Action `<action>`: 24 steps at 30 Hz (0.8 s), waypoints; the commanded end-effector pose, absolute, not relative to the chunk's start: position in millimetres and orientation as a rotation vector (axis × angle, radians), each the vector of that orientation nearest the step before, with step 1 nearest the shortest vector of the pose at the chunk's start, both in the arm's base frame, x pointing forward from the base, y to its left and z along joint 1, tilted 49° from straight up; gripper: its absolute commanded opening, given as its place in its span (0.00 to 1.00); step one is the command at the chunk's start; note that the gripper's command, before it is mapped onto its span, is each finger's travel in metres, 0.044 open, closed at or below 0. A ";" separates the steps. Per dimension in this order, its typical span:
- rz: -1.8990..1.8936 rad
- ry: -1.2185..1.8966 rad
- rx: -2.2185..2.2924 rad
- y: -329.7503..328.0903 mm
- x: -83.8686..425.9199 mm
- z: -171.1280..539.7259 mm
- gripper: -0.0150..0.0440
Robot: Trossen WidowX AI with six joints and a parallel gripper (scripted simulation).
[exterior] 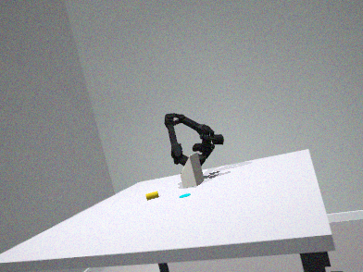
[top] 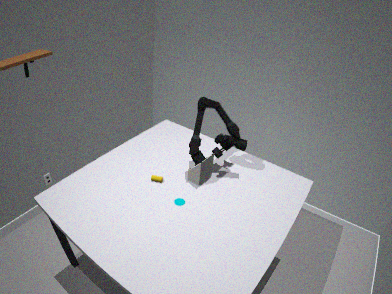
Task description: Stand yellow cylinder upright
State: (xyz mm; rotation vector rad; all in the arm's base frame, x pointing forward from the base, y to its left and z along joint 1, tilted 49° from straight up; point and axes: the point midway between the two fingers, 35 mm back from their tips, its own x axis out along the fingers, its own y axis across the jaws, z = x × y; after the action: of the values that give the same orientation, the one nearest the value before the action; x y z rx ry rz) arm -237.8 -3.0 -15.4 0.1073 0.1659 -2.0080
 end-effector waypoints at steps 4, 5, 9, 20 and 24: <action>-2.052 0.065 0.263 22.5 -231.5 -15.3 0.78; -2.070 0.022 0.327 32.7 -228.1 -15.3 0.78; -2.145 -0.173 0.592 72.8 -208.9 -15.3 0.78; -2.303 -0.940 1.336 161.7 -113.0 -11.2 0.78; -2.300 -1.329 1.586 179.9 -65.0 -6.5 0.78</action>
State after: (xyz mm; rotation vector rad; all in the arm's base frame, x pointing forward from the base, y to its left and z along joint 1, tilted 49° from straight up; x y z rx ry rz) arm -91.3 168.8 -10.7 1.4473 -1.1258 -2.3015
